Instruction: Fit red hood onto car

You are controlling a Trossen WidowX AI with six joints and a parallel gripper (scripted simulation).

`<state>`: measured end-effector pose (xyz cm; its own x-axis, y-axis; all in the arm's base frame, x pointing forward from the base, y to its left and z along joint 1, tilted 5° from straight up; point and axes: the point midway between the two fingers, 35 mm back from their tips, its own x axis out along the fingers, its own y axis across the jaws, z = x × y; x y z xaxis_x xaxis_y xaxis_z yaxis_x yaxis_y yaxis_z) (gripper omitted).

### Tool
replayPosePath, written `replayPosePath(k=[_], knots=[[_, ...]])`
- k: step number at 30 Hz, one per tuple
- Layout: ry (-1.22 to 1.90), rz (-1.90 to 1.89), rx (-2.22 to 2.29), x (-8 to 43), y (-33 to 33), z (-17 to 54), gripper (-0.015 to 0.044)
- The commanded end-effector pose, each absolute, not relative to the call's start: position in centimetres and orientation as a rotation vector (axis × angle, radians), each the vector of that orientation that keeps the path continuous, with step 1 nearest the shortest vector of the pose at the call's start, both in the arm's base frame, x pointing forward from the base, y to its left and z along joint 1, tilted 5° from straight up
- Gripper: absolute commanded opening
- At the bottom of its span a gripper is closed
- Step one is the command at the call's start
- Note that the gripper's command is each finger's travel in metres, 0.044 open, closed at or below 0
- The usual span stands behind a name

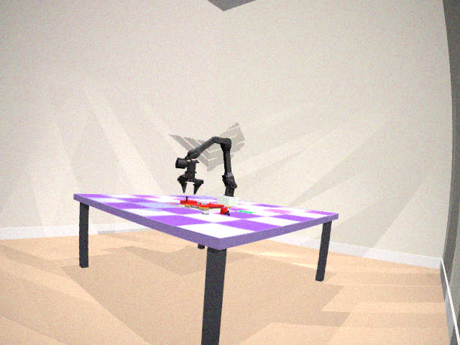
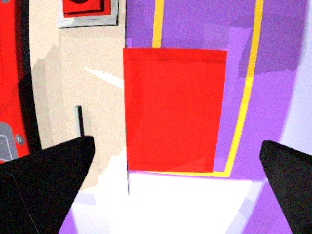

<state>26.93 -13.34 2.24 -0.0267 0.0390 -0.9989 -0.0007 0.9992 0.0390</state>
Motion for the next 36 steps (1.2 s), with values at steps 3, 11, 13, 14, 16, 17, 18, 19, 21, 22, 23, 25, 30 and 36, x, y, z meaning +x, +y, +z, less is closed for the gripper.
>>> replayPosePath(k=[3, 11, 13, 14, 16, 17, 18, 19, 21, 22, 23, 25, 30, 36], knots=[[1.599, 0.035, 0.039, 26.9, -13.2, 1.7, 0.0440], [1.599, 0.035, 0.039, 27.0, -13.2, 1.2, 0.0440], [1.599, 0.035, 0.039, 27.0, -13.1, 1.1, 0.0440], [1.599, 0.035, 0.039, 27.0, -13.1, 1.0, 0.0440], [1.599, 0.035, 0.039, 27.0, -13.1, 0.9, 0.0440], [1.599, 0.035, 0.039, 27.0, -13.1, 0.8, 0.0440], [1.599, 0.035, 0.039, 27.0, -13.1, 0.7, 0.0440], [1.599, 0.035, 0.039, 27.0, -13.1, 0.7, 0.0440], [1.599, 0.035, 0.039, 27.0, -13.1, 0.6, 0.0440], [1.599, 0.035, 0.039, 27.0, -13.1, 0.5, 0.0440], [1.599, 0.035, 0.039, 27.0, -13.1, 0.4, 0.0440], [1.599, 0.035, 0.039, 27.0, -13.1, 0.3, 0.0440], [1.599, 0.035, 0.039, 27.0, -13.1, 0.0, 0.0440], [1.599, 0.035, 0.039, 27.0, -13.1, -0.4, 0.0440]])
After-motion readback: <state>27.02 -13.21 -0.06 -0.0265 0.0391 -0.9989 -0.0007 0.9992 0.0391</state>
